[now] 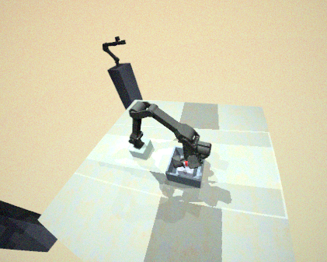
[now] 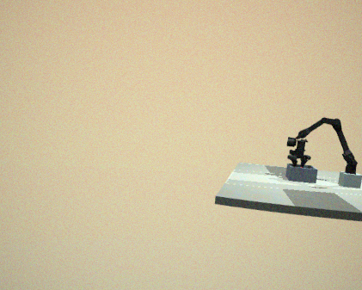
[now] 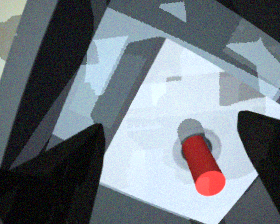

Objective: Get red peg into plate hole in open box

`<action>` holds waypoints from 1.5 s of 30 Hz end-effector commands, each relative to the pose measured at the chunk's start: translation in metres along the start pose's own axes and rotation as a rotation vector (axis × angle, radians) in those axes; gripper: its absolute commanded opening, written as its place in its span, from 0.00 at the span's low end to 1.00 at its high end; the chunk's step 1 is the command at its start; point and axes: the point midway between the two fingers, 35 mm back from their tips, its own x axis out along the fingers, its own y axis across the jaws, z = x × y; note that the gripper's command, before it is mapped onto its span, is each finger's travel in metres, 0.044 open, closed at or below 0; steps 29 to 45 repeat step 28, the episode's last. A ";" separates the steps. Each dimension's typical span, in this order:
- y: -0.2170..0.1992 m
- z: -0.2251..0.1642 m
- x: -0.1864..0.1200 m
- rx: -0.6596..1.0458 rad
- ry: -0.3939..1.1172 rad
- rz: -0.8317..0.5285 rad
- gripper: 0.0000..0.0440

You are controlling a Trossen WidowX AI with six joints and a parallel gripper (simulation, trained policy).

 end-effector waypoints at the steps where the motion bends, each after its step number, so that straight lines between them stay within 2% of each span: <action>1: 0.007 0.007 -0.001 -0.002 0.024 0.013 0.88; 3: 0.012 0.012 -0.003 -0.003 0.033 0.027 0.99; 4: 0.015 0.015 -0.005 -0.004 0.037 0.035 1.00; 16: 0.062 0.042 -0.027 -0.026 0.030 0.192 1.00; 45: 0.063 0.042 -0.027 -0.028 0.028 0.197 1.00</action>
